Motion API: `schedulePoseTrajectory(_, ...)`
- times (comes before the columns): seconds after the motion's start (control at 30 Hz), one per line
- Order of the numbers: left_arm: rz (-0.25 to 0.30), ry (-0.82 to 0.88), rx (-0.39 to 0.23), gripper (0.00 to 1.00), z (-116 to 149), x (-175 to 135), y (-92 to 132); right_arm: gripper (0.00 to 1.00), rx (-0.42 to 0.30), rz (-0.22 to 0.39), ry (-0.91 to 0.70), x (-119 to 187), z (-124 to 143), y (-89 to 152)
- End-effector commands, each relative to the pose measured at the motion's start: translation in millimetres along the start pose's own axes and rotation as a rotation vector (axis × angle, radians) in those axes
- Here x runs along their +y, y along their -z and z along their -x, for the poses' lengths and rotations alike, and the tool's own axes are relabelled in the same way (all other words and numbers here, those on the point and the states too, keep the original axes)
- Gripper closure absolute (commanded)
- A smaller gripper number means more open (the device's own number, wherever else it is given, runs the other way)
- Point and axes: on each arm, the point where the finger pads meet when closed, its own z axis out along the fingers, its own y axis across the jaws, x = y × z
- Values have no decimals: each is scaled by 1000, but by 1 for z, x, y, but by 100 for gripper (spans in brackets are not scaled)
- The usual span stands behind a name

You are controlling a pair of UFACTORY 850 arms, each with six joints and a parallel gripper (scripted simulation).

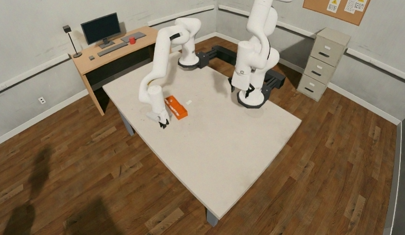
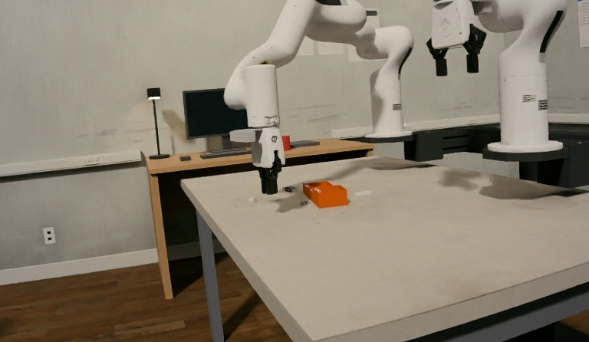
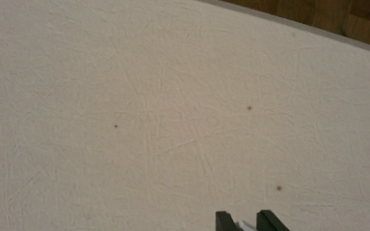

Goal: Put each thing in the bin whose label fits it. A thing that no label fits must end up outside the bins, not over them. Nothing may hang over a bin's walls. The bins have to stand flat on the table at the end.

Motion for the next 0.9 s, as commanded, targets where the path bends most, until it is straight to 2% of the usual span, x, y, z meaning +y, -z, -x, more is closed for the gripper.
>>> schedulePoseTrajectory(0.0,0,0,-1,0,1,0,0,89,1,0,0,8,15,1)
schedulePoseTrajectory(0.17,0,0,-1,0,1,0,0,89,1,0,0,22,41,1)
schedulePoseTrajectory(0.23,0,0,-1,0,1,0,0,89,1,0,0,22,41,1)
schedulePoseTrajectory(0.73,0,0,-1,0,1,0,0,89,1,0,0,63,121,1)
schedulePoseTrajectory(0.87,0,0,-1,0,1,0,0,89,1,0,0,69,132,1)
